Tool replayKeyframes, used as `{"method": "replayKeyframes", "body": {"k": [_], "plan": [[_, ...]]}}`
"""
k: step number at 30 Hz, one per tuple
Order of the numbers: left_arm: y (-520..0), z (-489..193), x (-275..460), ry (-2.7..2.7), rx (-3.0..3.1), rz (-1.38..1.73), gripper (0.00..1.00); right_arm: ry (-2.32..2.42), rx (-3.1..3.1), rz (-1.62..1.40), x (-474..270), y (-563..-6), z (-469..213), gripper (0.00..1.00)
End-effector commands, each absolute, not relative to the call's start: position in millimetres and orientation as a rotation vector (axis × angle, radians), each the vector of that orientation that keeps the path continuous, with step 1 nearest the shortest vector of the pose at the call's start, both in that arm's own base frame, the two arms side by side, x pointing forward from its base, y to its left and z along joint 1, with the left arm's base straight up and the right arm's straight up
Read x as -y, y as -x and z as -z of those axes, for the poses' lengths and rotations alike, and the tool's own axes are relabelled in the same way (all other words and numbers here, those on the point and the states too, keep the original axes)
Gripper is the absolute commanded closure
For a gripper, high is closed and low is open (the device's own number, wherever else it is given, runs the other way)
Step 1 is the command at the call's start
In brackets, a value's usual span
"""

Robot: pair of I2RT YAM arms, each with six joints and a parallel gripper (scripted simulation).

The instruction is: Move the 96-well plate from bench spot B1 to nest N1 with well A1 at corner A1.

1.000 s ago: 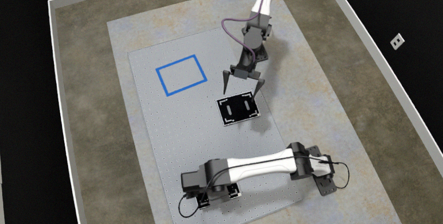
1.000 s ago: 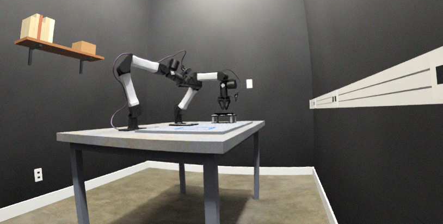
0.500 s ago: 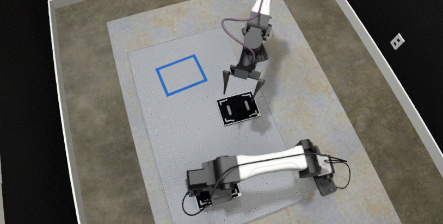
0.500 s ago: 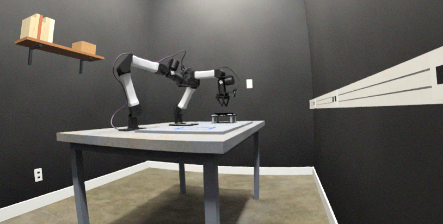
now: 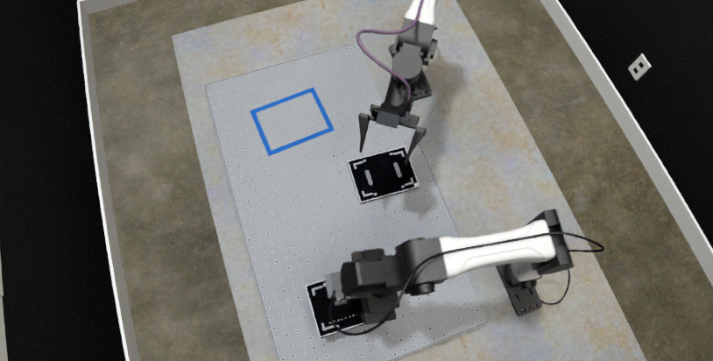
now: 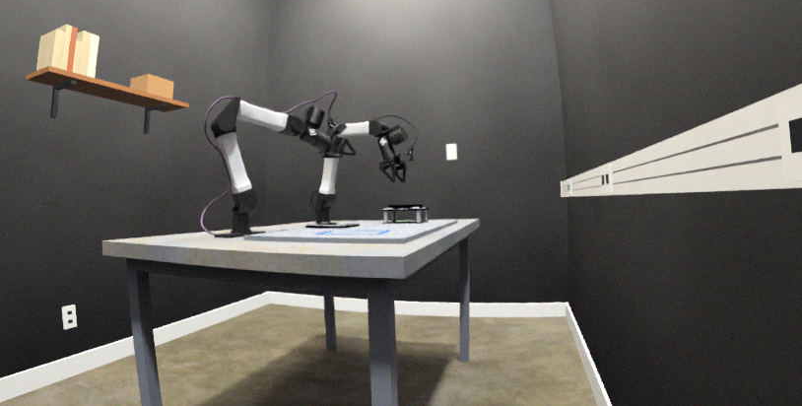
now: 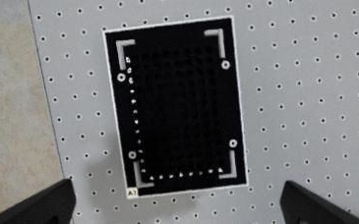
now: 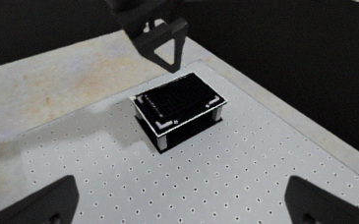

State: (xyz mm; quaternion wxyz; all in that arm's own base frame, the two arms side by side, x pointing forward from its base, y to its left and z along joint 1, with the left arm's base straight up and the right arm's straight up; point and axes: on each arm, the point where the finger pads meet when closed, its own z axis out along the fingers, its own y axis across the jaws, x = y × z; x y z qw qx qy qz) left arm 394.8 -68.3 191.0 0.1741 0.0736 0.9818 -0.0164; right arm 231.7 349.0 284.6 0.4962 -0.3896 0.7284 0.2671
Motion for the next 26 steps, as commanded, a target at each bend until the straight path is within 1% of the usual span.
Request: {"method": "replayKeyframes", "body": {"k": [1, 8, 12, 26], "plan": [[-395.3, -208.2, 67.5, -0.239, -2.673, 0.068, 0.00, 0.932, -1.725, -0.655, -353.0, -231.8, -301.4, 0.00], [-383.2, -209.0, 64.6, -0.233, -2.674, 0.067, 0.00, 0.932, -1.725, -0.655, -353.0, -231.8, -301.4, 0.00], [-385.6, -199.3, 65.1, -0.236, -2.700, 0.063, 0.00, 0.932, -1.725, -0.655, -353.0, -231.8, -301.5, 0.00], [-387.8, -204.1, 66.4, -0.240, -2.686, 0.059, 0.00, 0.932, -1.725, -0.655, -353.0, -231.8, -301.5, 0.00]]}}
